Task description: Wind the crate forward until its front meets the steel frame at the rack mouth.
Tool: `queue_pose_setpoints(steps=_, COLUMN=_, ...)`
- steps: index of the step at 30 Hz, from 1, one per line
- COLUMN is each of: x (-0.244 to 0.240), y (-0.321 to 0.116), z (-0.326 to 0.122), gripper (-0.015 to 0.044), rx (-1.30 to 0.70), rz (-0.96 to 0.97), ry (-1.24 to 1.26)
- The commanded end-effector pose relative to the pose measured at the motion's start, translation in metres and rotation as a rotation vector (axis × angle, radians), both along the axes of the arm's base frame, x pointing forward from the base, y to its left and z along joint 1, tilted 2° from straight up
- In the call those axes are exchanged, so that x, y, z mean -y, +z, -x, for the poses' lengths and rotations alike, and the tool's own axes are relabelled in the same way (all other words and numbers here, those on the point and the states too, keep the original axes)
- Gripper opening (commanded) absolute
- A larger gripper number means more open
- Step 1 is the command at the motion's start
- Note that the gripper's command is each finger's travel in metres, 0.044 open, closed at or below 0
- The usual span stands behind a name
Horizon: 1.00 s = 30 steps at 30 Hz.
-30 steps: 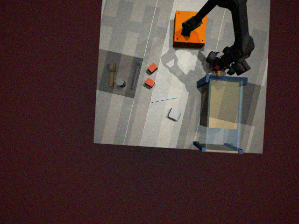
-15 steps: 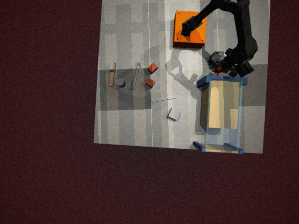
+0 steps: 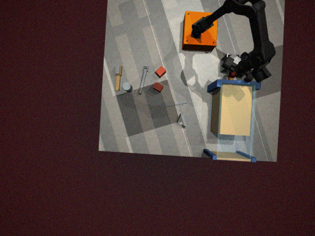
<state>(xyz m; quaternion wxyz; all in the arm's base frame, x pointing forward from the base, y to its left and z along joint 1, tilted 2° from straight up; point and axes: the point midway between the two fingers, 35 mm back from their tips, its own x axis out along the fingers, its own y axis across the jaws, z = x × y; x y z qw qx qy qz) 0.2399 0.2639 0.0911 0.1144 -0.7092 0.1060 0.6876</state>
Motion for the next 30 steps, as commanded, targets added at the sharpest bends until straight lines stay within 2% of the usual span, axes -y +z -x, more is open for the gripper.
queue_pose_setpoints(steps=1, x=-0.022, y=0.004, z=0.002, gripper=0.0000, rx=0.008, rz=-0.045, ry=0.017)
queue_pose_setpoints(steps=30, x=-0.058, y=0.006, z=0.014, gripper=0.0000, rx=0.007, rz=-0.048, ry=0.017)
